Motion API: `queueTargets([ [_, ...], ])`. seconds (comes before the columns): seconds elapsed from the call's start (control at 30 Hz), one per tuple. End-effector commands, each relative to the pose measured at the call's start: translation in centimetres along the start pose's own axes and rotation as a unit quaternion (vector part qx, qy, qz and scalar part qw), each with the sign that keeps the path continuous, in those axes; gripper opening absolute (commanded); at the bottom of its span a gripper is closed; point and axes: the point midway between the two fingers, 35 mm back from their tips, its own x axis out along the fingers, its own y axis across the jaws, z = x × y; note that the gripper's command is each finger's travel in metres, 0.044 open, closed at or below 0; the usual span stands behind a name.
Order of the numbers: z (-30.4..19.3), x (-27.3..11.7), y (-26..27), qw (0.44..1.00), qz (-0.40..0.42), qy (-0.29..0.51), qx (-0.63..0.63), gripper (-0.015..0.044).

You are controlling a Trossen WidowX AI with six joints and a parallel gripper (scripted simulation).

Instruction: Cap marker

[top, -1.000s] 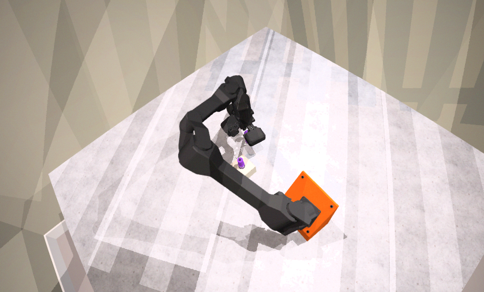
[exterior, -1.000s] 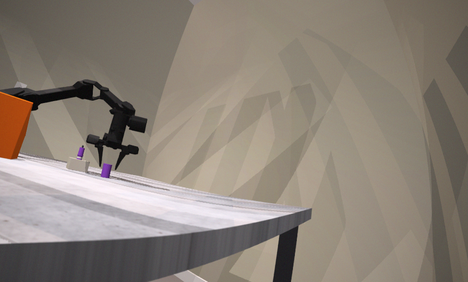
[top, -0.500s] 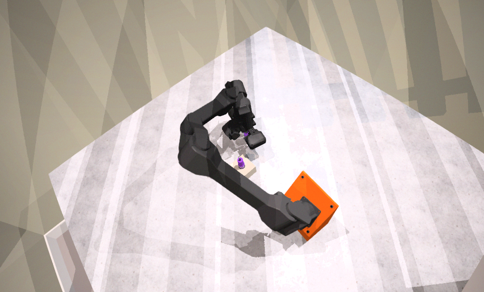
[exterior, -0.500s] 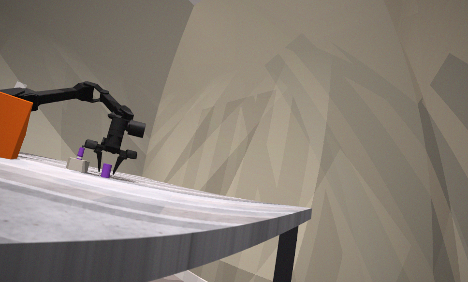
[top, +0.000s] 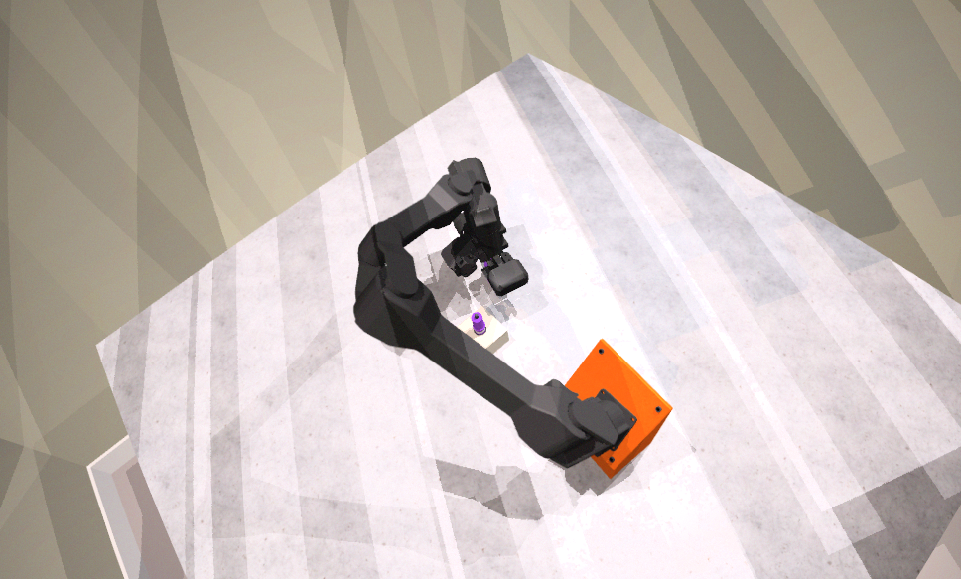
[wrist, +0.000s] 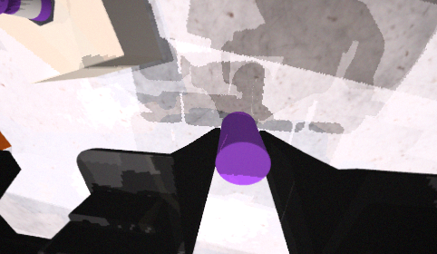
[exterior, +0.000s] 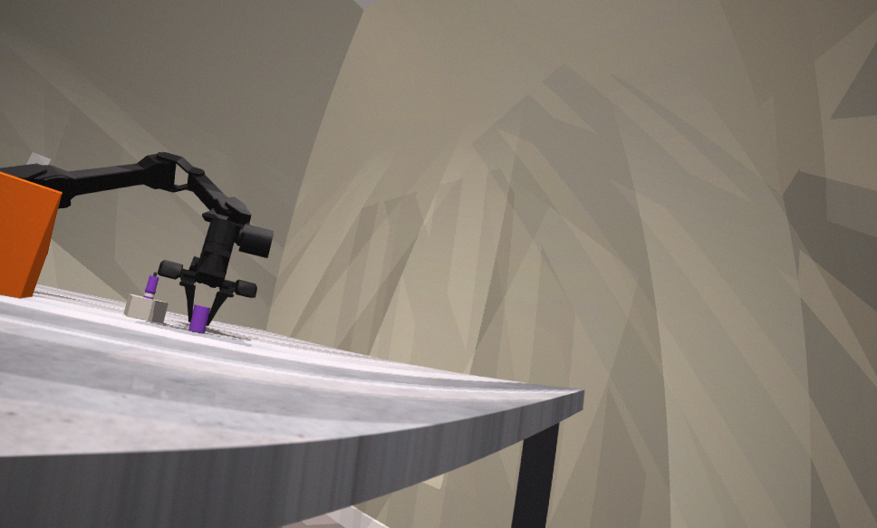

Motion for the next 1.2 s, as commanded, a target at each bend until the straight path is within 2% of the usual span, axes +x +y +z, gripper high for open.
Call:
queueTargets([
  [0.0,-0.1,-1.0,-0.1,1.0,-0.001,-0.001,0.0,0.0],
  [0.47,-0.1,-5.6,-0.1,1.0,-0.001,-0.001,0.0,0.0],
  [1.17,2.9,-8.3,3.2,1.0,0.0,-0.001,0.001,0.0],
])
